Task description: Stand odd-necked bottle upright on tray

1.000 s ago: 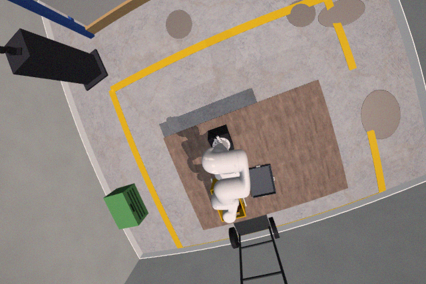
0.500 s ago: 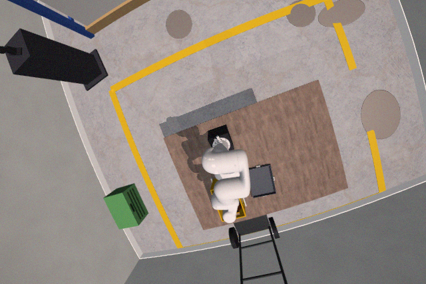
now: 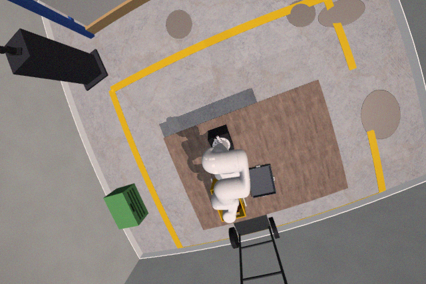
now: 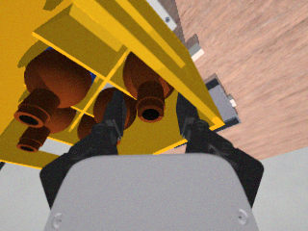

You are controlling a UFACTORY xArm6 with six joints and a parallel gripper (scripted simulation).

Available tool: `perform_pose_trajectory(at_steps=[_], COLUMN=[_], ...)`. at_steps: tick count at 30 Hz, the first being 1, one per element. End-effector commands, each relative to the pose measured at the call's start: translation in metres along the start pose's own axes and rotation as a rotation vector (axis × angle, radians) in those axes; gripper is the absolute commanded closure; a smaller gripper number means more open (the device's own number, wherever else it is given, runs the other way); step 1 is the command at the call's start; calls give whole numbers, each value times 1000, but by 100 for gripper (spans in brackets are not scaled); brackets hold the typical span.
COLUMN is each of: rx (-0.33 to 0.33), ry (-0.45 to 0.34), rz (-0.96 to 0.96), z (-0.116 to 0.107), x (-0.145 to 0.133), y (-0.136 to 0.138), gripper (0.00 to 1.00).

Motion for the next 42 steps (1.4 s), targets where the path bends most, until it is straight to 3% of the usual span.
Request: perform_pose_trajectory(at_steps=[1, 17, 32, 42], rx=[3, 3, 3, 3], ry=[-1, -1, -1, -1], rz=[0, 0, 0, 0], z=[-1, -24, -73, -85], x=[-1, 0, 0, 0], y=[-1, -1, -1, -1], gripper=[35, 35, 35, 35])
Point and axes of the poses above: the point where the finger pads meet when closed, its own z axis out along the fingers, its own y axis across the jaws, x = y × z, the point moved 5 cm from there along -z, back along the fingers, and after that the axes turned 10 degrees about -z, right-handed, at the moved point
